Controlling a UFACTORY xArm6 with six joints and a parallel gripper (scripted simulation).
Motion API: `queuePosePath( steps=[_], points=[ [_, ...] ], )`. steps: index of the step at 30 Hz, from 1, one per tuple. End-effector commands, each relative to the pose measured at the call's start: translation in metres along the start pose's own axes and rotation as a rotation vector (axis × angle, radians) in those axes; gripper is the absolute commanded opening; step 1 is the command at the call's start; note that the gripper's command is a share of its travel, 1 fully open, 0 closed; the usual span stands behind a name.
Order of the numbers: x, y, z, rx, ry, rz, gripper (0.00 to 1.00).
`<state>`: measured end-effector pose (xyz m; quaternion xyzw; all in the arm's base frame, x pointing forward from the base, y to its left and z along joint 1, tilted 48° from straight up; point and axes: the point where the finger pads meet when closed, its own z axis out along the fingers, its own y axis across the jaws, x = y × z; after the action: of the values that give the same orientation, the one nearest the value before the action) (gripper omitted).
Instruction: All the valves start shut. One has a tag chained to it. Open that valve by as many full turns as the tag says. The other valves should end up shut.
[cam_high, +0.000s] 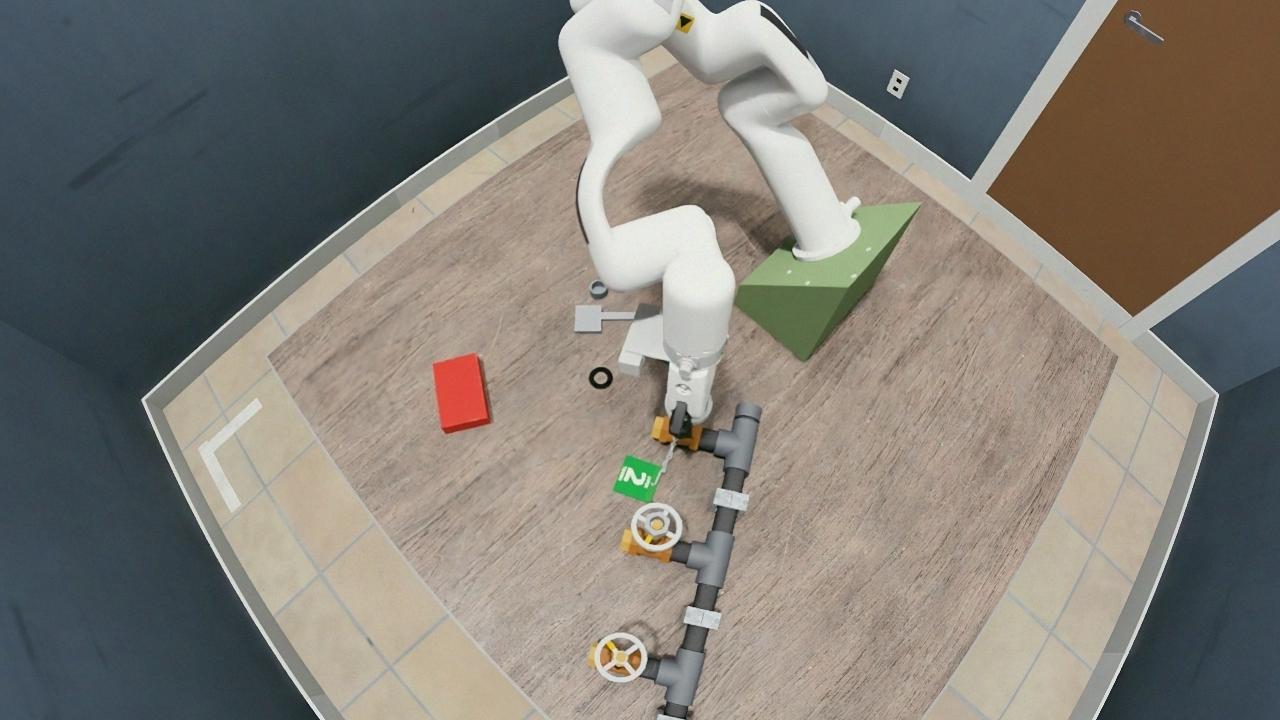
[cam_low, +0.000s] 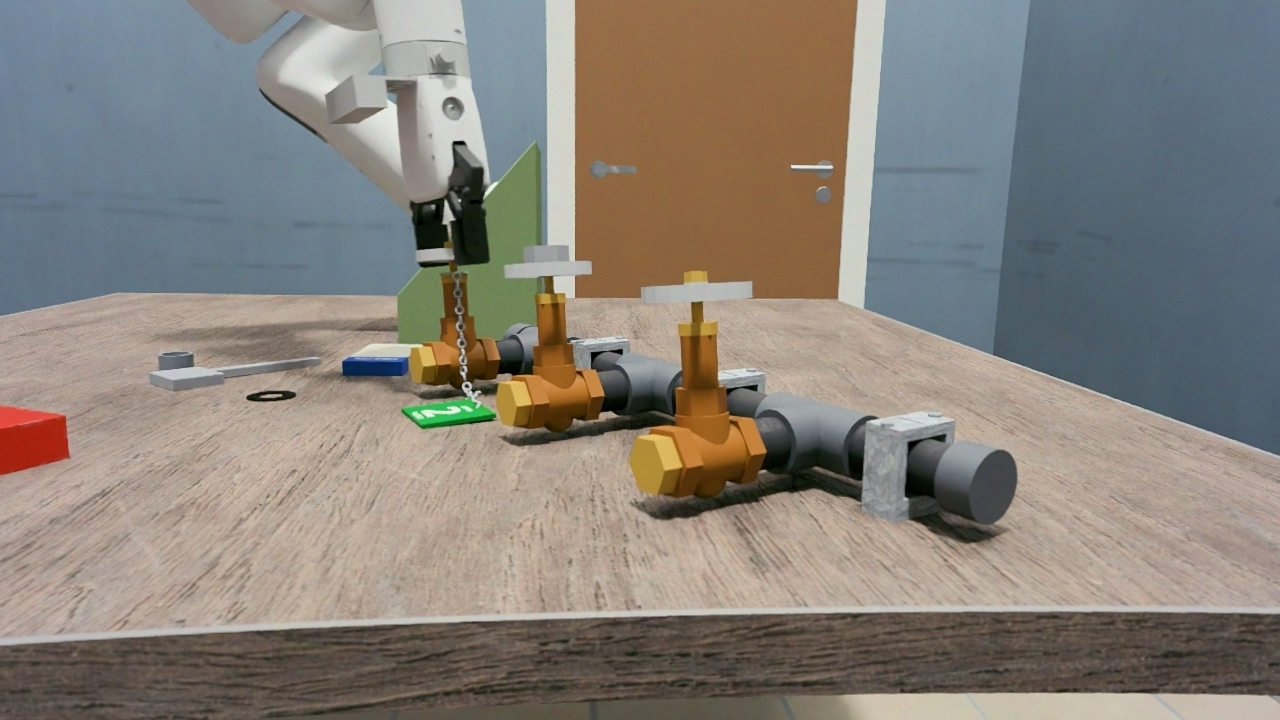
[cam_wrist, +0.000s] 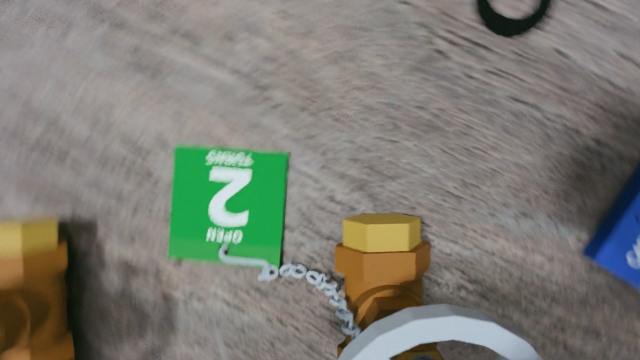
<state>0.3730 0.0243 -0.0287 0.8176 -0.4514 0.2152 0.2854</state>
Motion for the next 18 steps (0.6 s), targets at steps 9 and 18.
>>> queuePosePath(
  steps=[9,18],
  points=[
    [0.0001,-0.0011,-0.0009,0.043,0.063,0.382,1.00],
    [0.0001,-0.0011,-0.0009,0.043,0.063,0.382,0.00]
  ],
)
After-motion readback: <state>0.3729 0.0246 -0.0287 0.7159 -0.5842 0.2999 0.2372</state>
